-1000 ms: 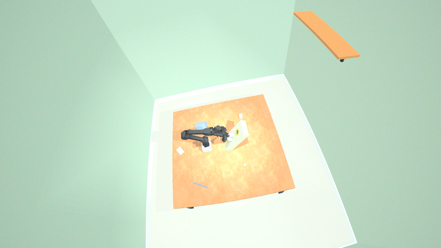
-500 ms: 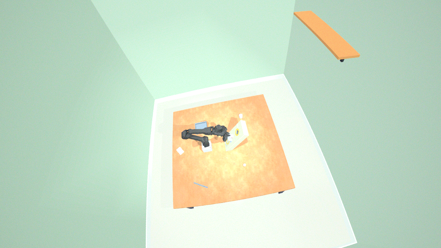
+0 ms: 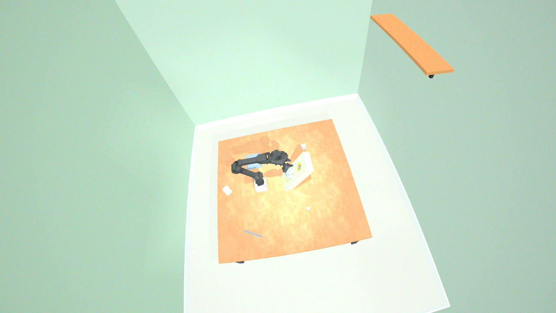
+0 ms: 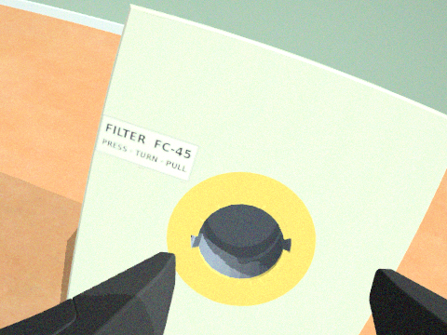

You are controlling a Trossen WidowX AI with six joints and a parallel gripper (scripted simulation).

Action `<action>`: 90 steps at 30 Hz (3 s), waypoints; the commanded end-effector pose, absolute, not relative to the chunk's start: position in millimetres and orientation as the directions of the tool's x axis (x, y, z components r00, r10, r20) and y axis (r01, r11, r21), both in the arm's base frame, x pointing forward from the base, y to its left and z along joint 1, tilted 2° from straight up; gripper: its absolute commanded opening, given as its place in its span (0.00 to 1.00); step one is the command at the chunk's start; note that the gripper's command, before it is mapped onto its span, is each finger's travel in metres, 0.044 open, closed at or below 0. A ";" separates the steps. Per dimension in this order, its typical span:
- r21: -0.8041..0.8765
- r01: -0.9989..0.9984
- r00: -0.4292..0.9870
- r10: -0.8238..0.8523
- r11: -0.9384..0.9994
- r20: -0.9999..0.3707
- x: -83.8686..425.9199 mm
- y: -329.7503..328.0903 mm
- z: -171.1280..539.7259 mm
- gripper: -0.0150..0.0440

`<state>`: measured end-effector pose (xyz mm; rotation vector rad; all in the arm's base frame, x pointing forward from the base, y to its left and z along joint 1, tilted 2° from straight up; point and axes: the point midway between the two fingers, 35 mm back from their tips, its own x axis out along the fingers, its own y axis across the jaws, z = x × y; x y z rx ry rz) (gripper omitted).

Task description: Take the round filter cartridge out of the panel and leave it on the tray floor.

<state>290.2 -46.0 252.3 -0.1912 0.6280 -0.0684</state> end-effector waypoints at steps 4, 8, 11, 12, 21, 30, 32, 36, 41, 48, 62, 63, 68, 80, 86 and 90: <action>-0.179 0.012 0.791 -0.118 0.984 -0.600 286.1 -45.3 268.2 0.85; -0.066 0.069 0.645 -0.095 0.995 -0.758 273.6 -42.9 206.7 0.77; -0.006 0.136 0.517 -0.076 0.991 -0.852 257.2 -40.0 165.3 0.77; 0.002 0.148 0.495 -0.072 0.989 -0.866 253.9 -39.4 158.8 0.77; 0.005 0.153 0.487 -0.071 0.988 -0.870 256.1 -39.7 152.0 0.77; 0.005 0.153 0.488 -0.071 0.988 -0.870 264.0 -40.9 139.6 0.77; 0.005 0.153 0.488 -0.071 0.988 -0.870 265.6 -41.1 136.8 0.77; 0.005 0.153 0.488 -0.071 0.988 -0.870 268.7 -41.6 131.2 0.77; 0.005 0.153 0.489 -0.071 0.988 -0.870 272.4 -42.1 124.1 0.77; 0.005 0.153 0.489 -0.072 0.988 -0.869 276.9 -42.8 114.3 0.77; 0.004 0.146 0.490 -0.069 0.989 -0.869 276.3 -42.3 117.0 0.65; 0.004 0.146 0.490 -0.069 0.989 -0.869 276.3 -42.3 117.0 0.64; 0.004 0.146 0.490 -0.069 0.989 -0.869 276.3 -42.3 117.0 0.58; 0.006 0.144 0.491 -0.066 0.990 -0.868 289.4 -43.9 135.5 0.25; 0.007 0.144 0.492 -0.066 0.990 -0.868 289.5 -43.9 141.4 0.25; 0.007 0.144 0.491 -0.066 0.990 -0.869 281.1 -42.7 164.1 0.25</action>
